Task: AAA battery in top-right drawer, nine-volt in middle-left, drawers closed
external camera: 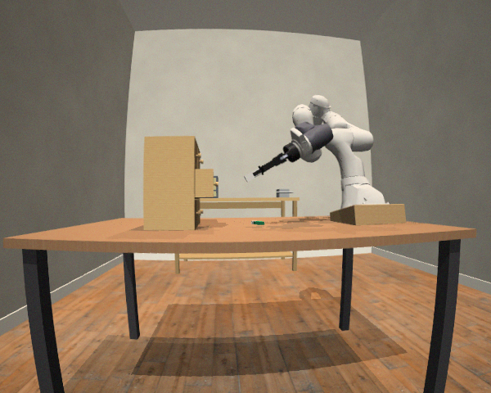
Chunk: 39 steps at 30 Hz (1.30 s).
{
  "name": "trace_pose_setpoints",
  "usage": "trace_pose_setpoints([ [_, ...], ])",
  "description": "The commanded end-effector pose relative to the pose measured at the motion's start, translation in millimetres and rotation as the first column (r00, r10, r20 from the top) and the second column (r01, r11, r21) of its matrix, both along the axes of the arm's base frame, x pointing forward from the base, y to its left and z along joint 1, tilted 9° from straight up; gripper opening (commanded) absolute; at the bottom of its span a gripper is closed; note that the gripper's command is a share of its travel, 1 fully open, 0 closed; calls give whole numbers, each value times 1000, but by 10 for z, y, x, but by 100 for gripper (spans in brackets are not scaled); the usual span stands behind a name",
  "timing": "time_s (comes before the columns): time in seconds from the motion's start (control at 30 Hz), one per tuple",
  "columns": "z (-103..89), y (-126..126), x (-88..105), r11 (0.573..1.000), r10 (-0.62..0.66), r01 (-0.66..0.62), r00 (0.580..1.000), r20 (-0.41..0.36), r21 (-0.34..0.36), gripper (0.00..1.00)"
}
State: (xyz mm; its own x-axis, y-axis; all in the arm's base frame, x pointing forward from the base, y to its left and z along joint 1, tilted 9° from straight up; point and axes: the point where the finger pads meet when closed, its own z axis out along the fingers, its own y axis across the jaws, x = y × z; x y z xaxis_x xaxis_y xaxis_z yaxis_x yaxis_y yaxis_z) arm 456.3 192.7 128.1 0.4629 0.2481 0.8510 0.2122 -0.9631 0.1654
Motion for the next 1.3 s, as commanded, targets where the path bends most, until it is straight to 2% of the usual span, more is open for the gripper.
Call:
trace_pose_setpoints([
  [0.0,1,13,18,1000,0,0,1000,3,5,0],
  [0.37,-60,46,214,1000,0,0,1000,3,5,0],
  [0.8,-175,108,585,1000,0,0,1000,3,5,0],
  [1.27,-191,117,637,1000,0,0,1000,3,5,0],
])
